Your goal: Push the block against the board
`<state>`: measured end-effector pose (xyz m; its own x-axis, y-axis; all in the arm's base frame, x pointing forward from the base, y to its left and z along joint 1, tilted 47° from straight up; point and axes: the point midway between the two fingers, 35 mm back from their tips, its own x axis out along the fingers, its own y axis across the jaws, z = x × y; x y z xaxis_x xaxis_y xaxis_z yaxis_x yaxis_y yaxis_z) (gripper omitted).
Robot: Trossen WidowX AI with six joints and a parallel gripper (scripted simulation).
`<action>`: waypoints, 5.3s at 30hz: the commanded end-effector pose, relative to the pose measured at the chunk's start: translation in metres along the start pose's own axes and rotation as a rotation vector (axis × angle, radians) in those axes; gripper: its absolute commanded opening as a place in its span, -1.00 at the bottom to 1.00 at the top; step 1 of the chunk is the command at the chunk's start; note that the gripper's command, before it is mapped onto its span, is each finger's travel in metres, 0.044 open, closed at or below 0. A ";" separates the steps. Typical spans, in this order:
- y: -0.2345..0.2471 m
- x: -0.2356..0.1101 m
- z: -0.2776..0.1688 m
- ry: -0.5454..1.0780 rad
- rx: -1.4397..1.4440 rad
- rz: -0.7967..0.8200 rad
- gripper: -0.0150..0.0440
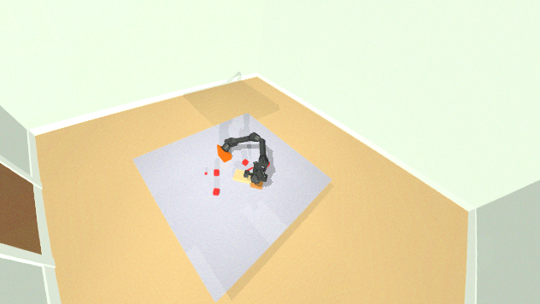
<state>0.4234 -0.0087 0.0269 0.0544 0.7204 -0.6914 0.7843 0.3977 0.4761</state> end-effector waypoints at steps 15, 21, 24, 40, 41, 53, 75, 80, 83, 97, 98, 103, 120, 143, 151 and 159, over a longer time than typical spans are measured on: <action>0.021 0.064 0.045 0.003 0.015 0.010 -0.49; 0.022 0.063 0.043 0.003 0.015 0.010 -0.49; 0.022 0.063 0.039 0.003 0.015 0.010 -0.49; 0.024 0.063 0.020 0.004 0.016 0.010 -0.49; 0.024 0.063 0.019 0.004 0.016 0.010 -0.49; 0.023 0.064 0.004 0.004 0.016 0.010 -0.49; 0.025 0.063 0.012 0.004 0.016 0.010 -0.49; 0.025 0.063 0.020 0.004 0.016 0.010 -0.49; 0.026 0.063 0.025 0.003 0.015 0.010 -0.49; 0.025 0.063 0.046 0.003 0.015 0.010 -0.49; 0.024 0.062 0.042 0.006 0.020 0.007 -0.49; 0.023 0.008 0.042 0.001 0.015 0.008 -0.49; -0.040 -0.004 0.040 -0.020 -0.363 0.004 -0.49; -0.165 -0.003 -0.018 -0.008 -1.140 -0.012 -0.49; -0.203 0.005 -0.053 0.001 -1.413 -0.005 -0.49; -0.218 0.011 -0.070 0.004 -1.532 0.001 -0.49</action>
<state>0.2125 -0.0486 -0.0458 0.0499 0.7249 -0.6871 -0.5704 0.5854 0.5762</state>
